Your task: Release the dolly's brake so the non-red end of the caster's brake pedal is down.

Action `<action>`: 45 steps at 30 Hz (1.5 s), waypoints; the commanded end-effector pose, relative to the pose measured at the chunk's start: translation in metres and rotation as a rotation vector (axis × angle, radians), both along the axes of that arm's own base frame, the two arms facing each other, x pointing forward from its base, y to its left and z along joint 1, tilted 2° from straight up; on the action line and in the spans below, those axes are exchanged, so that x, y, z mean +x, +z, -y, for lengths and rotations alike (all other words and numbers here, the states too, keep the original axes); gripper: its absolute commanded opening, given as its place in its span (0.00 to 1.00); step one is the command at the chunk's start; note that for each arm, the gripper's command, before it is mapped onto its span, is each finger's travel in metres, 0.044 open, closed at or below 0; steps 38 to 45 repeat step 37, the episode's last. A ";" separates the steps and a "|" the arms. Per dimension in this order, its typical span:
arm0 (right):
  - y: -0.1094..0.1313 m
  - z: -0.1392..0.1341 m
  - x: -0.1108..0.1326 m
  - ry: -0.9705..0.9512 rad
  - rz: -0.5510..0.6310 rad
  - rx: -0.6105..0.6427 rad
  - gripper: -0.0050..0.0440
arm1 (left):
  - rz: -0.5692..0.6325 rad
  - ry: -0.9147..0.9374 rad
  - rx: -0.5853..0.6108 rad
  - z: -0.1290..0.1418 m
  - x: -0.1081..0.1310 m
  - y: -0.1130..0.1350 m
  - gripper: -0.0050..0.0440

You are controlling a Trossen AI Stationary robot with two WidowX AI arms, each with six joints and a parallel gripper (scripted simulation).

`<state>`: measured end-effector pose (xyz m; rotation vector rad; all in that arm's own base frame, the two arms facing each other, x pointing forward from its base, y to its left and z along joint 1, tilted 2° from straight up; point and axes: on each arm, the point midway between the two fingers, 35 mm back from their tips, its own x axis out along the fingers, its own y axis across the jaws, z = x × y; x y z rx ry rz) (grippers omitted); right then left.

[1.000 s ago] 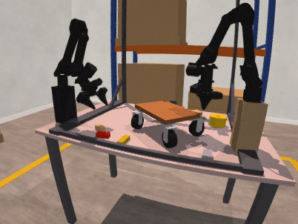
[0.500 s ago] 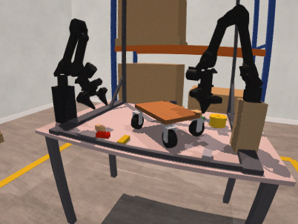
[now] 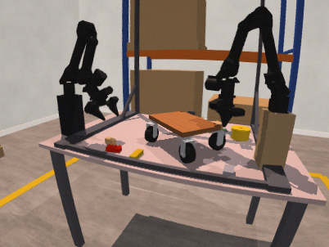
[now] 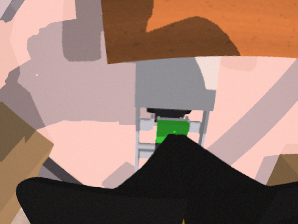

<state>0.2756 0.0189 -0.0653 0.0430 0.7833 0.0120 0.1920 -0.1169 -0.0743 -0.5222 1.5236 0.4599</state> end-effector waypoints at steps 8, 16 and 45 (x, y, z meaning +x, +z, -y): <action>0.000 -0.001 -0.001 0.005 0.000 -0.002 1.00 | 0.005 0.000 -0.008 0.002 0.002 -0.004 0.00; 0.000 -0.001 -0.001 0.005 0.000 -0.002 1.00 | 0.005 0.000 -0.008 0.002 0.002 -0.010 0.00; 0.000 -0.001 -0.001 0.005 0.000 -0.002 1.00 | 0.002 -0.001 -0.002 0.000 0.003 0.018 0.00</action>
